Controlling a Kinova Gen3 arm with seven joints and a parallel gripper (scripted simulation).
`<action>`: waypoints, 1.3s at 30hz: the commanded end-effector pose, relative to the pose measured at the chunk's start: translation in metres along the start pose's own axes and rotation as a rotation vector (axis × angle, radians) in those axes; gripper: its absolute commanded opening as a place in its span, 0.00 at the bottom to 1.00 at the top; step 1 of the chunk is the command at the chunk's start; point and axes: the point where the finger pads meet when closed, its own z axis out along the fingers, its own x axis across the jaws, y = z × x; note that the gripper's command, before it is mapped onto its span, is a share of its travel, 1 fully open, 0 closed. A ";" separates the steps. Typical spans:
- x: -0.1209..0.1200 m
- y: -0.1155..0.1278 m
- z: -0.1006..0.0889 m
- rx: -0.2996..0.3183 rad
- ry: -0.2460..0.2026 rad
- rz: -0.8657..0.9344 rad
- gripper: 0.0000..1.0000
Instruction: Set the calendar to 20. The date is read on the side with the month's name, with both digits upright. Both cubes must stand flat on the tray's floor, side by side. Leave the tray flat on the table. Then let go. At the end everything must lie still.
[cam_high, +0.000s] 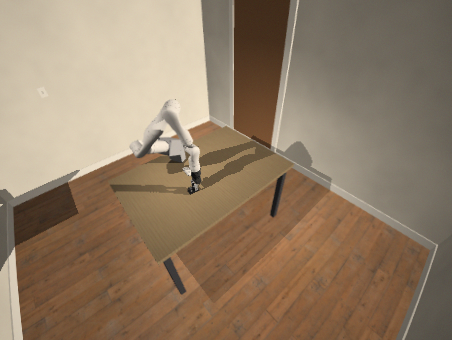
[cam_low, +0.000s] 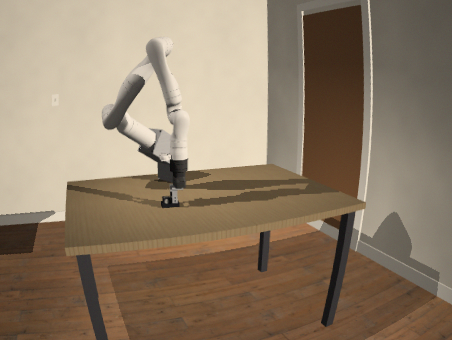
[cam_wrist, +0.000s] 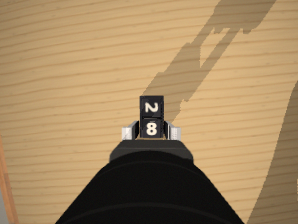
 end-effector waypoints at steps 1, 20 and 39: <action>0.000 0.000 0.000 0.001 0.000 -0.001 0.87; 0.000 0.000 0.000 0.001 0.000 -0.001 0.87; 0.000 0.000 0.000 0.001 0.000 -0.001 0.57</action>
